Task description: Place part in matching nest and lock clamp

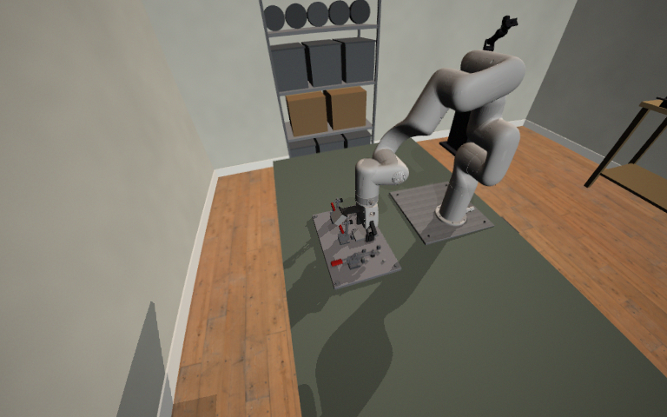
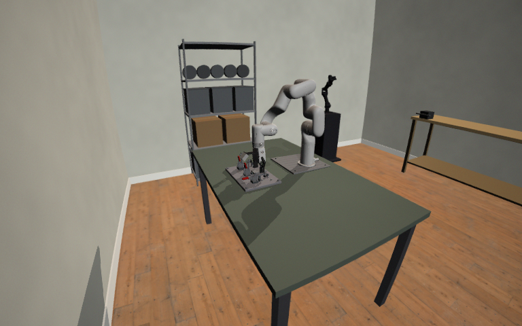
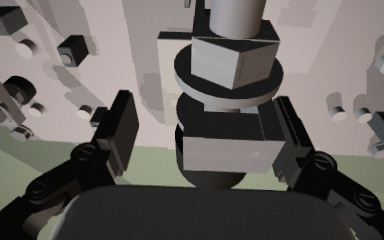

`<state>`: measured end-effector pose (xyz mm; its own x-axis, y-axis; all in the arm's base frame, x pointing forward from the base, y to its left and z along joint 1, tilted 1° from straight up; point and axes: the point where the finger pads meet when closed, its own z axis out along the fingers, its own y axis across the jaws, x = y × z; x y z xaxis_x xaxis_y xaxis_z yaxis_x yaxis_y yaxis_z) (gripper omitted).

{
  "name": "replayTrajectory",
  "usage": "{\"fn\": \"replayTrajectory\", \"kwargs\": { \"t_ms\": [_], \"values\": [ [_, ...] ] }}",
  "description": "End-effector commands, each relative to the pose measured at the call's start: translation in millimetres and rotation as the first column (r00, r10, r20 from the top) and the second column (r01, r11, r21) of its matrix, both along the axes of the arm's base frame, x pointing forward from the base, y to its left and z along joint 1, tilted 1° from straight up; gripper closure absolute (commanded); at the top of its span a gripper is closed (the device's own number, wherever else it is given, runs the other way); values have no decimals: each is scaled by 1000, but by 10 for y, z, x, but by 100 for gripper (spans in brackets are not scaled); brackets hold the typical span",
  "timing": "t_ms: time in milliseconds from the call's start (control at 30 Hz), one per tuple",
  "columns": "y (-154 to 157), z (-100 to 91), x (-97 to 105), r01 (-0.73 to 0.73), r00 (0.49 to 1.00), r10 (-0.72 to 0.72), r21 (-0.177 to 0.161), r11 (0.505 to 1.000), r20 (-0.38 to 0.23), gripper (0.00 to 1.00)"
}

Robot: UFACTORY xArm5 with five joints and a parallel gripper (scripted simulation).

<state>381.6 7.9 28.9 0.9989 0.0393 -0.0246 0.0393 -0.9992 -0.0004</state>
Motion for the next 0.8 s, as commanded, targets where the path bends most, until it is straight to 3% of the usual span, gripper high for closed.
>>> {"fn": "replayTrajectory", "kwargs": {
  "t_ms": [0,367,767],
  "values": [
    [0,10,13,0,1000,0,0,1000,3,0],
    [1,32,14,0,1000,0,0,1000,3,0],
    [4,310,19,0,1000,0,0,1000,3,0]
  ]
}}
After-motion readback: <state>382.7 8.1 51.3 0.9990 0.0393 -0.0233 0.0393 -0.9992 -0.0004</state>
